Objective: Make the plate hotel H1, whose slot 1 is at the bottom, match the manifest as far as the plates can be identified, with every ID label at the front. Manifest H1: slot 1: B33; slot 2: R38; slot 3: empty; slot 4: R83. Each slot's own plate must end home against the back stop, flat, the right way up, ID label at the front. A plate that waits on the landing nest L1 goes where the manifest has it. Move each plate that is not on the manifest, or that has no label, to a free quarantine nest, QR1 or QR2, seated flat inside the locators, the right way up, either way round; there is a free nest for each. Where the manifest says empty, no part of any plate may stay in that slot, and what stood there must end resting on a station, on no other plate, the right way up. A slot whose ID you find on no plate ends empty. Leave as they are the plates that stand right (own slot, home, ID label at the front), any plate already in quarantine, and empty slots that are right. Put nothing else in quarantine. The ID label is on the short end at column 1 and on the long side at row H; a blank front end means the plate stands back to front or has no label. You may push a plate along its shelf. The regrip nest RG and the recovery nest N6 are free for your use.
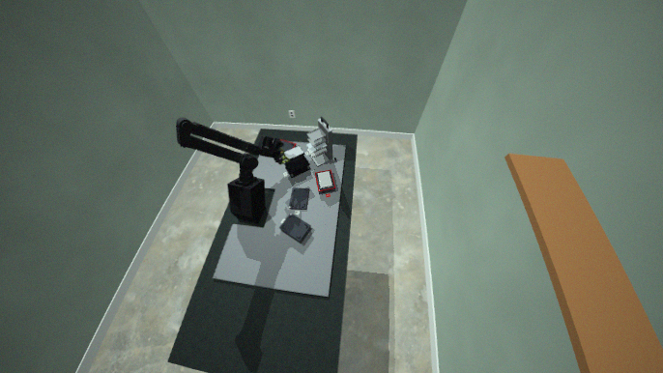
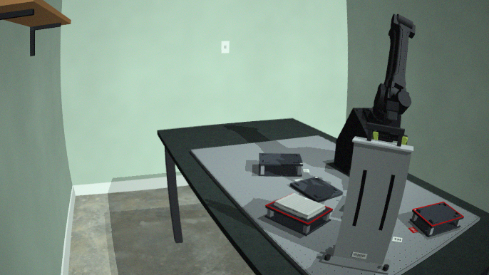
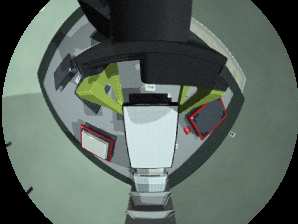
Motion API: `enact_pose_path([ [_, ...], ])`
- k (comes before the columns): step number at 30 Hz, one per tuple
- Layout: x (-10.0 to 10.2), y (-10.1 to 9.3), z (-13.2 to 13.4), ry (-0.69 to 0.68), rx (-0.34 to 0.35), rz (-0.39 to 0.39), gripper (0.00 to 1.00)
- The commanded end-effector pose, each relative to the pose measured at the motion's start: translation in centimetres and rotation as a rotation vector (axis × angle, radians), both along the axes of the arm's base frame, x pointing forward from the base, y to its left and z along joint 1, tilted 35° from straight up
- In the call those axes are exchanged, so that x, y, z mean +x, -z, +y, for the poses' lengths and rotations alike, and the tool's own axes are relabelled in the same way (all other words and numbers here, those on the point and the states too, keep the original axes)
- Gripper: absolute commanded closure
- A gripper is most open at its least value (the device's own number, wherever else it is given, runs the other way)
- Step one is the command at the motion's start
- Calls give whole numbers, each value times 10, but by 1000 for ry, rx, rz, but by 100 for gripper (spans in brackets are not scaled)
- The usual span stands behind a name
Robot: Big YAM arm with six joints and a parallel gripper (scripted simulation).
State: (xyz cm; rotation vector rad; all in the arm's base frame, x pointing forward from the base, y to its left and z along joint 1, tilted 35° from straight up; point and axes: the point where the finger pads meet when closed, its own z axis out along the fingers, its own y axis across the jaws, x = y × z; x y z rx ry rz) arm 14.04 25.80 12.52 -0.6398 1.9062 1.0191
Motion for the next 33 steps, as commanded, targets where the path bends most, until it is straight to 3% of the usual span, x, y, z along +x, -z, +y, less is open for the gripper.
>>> enact_pose_path([
  [1,9,-34,5,12,42,-39,14],
  [33,8,-62,-13,12,47,-47,14],
])
